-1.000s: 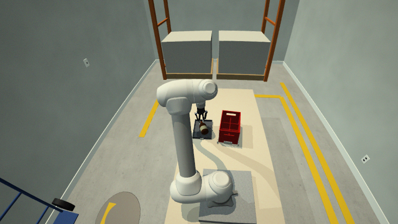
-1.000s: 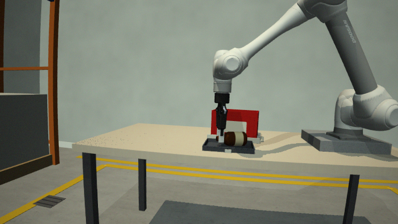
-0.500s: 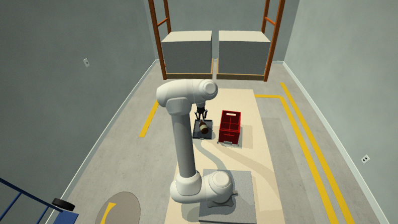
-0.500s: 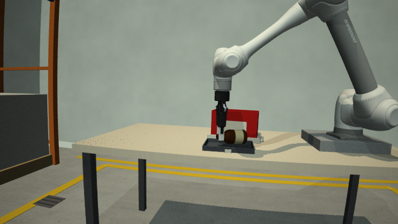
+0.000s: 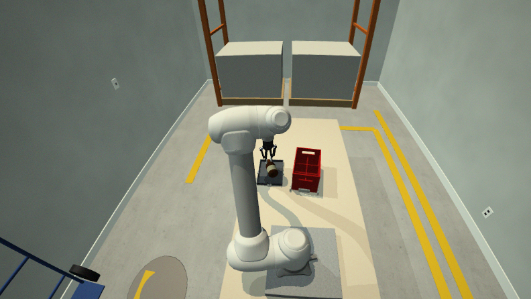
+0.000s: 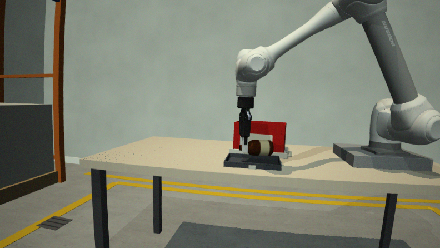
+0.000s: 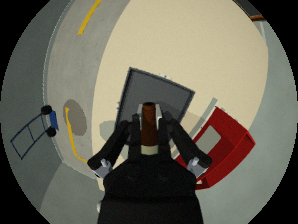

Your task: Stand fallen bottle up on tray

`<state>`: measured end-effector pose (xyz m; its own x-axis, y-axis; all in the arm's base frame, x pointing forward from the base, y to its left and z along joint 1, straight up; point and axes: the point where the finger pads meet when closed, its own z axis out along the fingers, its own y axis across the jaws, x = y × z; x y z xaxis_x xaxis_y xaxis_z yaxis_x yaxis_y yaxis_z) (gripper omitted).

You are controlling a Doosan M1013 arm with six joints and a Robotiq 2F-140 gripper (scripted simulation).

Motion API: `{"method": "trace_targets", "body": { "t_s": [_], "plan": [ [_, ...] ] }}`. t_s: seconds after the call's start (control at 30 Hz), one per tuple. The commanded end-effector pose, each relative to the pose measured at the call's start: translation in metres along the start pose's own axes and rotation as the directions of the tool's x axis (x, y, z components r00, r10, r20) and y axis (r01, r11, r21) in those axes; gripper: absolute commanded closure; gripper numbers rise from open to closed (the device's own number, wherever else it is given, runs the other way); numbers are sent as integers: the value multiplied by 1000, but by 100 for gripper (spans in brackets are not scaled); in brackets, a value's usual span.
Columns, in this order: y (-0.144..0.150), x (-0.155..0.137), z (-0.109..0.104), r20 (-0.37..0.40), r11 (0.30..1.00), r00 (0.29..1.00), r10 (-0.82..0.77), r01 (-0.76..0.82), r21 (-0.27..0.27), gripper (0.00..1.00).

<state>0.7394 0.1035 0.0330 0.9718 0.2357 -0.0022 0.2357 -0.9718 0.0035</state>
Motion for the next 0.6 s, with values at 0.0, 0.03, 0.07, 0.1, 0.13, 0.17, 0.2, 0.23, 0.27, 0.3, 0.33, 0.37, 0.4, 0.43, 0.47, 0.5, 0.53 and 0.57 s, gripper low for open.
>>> {"method": "trace_targets", "body": {
  "t_s": [0.0,0.03,0.07,0.1,0.13,0.17,0.2,0.23,0.27,0.3,0.33,0.37,0.4,0.43,0.47,0.5,0.53,0.57],
  "plan": [
    [0,0,-4,0,1000,1000,0,0,0,90],
    [0,0,-6,0,1000,1000,0,0,0,90],
    [0,0,-7,0,1000,1000,0,0,0,90],
    [0,0,-9,0,1000,1000,0,0,0,90],
    [0,0,-11,0,1000,1000,0,0,0,90],
    [0,0,-12,0,1000,1000,0,0,0,90],
    [0,0,-14,0,1000,1000,0,0,0,90],
    [0,0,-14,0,1000,1000,0,0,0,90],
    [0,0,-14,0,1000,1000,0,0,0,90],
    [0,0,-16,0,1000,1000,0,0,0,90],
    [0,0,-17,0,1000,1000,0,0,0,90],
    [0,0,-19,0,1000,1000,0,0,0,90],
    [0,0,-21,0,1000,1000,0,0,0,90],
    [0,0,-23,0,1000,1000,0,0,0,90],
    [0,0,-24,0,1000,1000,0,0,0,90],
    [0,0,-26,0,1000,1000,0,0,0,90],
    [0,0,-28,0,1000,1000,0,0,0,90],
    [0,0,-30,0,1000,1000,0,0,0,90]
  ]
}}
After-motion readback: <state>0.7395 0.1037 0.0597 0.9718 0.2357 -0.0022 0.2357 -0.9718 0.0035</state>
